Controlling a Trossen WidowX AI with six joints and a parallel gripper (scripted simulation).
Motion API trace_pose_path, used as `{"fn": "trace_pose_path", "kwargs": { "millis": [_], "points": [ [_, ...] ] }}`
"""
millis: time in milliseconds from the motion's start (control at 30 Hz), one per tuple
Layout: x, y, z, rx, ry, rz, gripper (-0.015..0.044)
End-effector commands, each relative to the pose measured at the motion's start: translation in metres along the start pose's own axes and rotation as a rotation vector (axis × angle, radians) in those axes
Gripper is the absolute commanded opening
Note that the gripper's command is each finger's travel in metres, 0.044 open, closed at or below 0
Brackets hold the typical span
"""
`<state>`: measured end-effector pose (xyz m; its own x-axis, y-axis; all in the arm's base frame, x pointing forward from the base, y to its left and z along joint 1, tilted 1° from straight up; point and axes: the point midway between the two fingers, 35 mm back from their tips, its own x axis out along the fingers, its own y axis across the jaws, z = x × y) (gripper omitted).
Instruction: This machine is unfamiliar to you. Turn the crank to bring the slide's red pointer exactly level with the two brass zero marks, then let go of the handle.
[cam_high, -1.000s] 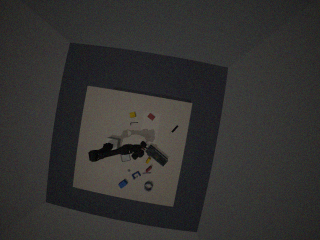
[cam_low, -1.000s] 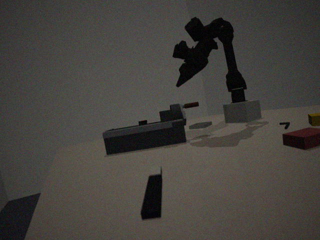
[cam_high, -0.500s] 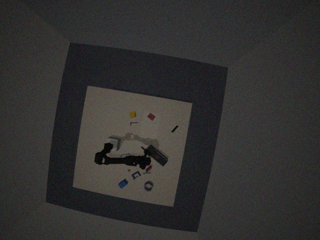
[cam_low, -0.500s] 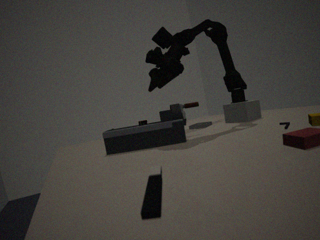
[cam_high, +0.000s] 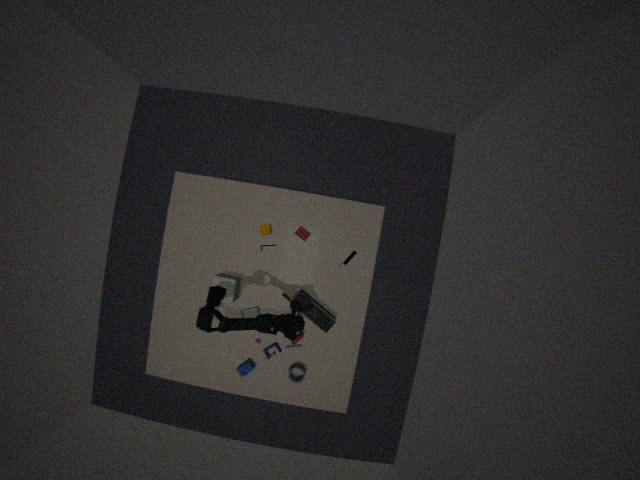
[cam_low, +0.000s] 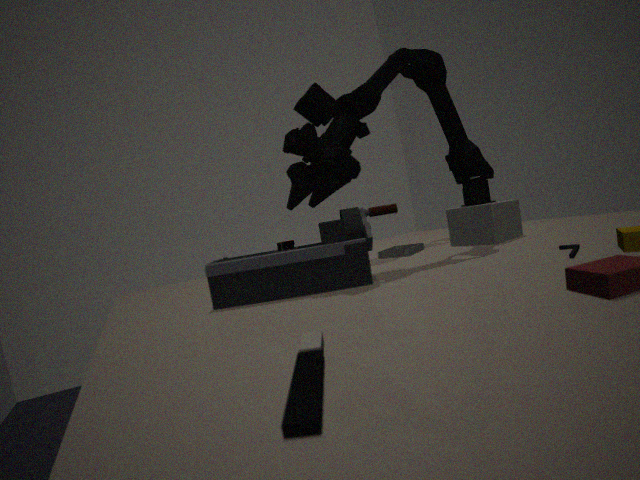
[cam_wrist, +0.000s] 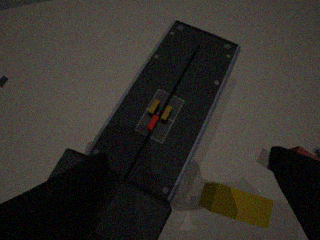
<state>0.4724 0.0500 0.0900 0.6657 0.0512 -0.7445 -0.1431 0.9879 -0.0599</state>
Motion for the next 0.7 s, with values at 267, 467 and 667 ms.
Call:
{"fn": "trace_pose_path", "kwargs": {
  "millis": [267,467,667],
  "points": [
    [0.000,0.000,0.003,-0.005,-0.020,0.004,0.0440],
    [0.000,0.000,0.003,-0.005,-0.020,0.004,0.0440],
    [-0.033,-0.003,0.031,-0.001,-0.018,0.000,0.0440]
  ]
}}
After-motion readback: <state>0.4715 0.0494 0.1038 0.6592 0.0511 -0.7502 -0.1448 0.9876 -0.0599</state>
